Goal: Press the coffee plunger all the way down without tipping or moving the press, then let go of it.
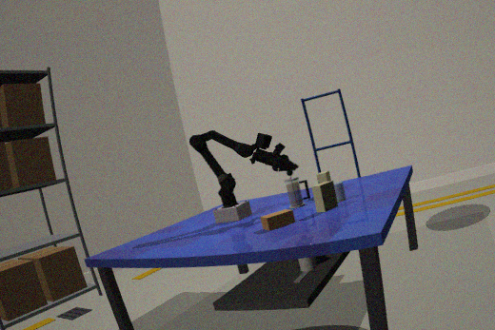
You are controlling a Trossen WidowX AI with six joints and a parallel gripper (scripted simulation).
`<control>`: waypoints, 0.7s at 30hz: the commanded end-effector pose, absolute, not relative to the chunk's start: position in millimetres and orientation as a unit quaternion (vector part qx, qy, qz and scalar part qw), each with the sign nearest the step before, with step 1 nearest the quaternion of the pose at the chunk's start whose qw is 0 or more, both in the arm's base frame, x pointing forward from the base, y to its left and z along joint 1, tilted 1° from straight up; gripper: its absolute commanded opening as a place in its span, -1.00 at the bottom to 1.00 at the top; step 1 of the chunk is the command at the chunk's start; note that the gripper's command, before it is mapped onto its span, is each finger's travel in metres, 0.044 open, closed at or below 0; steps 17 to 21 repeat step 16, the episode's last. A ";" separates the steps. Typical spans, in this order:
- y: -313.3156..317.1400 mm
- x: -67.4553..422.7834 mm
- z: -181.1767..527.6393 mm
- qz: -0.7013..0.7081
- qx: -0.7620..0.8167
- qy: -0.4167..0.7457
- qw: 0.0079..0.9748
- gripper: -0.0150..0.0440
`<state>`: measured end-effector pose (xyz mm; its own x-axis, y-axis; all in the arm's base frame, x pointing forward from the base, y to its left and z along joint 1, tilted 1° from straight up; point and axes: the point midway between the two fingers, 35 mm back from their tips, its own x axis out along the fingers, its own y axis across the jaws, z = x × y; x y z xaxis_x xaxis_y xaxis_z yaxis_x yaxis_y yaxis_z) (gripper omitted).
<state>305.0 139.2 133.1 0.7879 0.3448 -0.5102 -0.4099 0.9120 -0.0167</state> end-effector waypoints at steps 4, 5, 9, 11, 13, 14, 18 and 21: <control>127.9 274.8 198.1 0.199 -0.064 0.247 0.946 1.00; 127.2 273.2 199.1 0.199 -0.064 0.248 0.946 1.00; 127.3 273.4 197.2 0.199 -0.064 0.248 0.946 1.00; 127.3 273.4 197.2 0.199 -0.064 0.248 0.946 1.00; 127.3 273.4 197.2 0.199 -0.064 0.248 0.946 1.00; 127.3 273.4 197.2 0.199 -0.064 0.248 0.946 1.00; 127.3 273.4 197.2 0.199 -0.064 0.248 0.946 1.00; 127.3 273.4 197.2 0.199 -0.064 0.248 0.946 1.00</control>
